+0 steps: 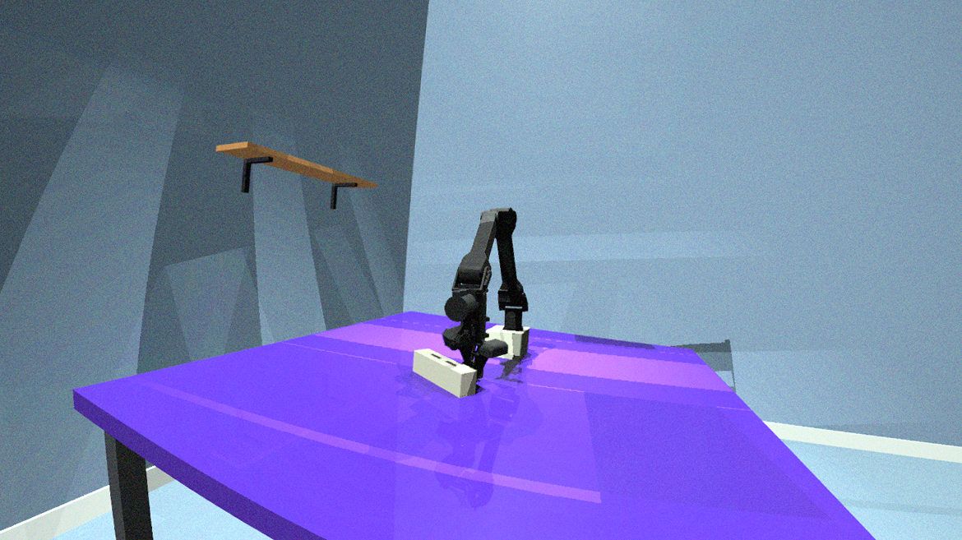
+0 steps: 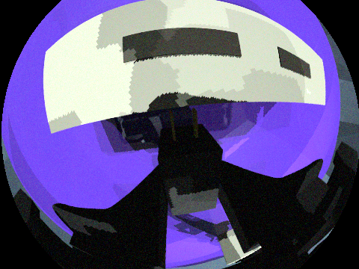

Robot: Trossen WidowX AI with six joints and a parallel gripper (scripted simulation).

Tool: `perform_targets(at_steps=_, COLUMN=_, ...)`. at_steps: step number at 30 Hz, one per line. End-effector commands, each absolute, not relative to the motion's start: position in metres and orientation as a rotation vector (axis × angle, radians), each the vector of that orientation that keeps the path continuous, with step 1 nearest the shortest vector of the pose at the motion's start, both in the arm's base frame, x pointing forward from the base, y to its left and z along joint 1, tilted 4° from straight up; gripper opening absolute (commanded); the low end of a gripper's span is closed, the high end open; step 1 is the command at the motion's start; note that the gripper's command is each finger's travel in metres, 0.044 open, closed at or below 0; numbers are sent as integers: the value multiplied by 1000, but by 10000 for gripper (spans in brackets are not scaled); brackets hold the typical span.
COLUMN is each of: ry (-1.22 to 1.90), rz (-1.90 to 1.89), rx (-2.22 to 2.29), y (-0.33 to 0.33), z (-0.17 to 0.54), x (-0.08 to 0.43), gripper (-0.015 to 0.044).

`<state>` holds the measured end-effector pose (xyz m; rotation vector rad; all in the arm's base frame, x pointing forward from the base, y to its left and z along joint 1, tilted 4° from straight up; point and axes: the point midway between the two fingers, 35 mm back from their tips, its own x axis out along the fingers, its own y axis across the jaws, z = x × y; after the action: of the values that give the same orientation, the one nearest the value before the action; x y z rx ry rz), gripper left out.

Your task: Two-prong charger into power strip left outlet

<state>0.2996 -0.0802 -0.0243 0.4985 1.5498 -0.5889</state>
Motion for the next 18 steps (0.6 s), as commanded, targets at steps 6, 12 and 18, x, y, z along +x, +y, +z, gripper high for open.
perform_targets(at_steps=6, ry=1546, rz=-587, rx=502, y=-81, z=-24, x=302, gripper=0)
perform_targets(at_steps=12, ry=1546, rz=-587, rx=502, y=-81, z=-24, x=303, gripper=0)
perform_targets(at_steps=18, ry=1546, rz=-587, rx=502, y=-81, z=-24, x=303, gripper=0)
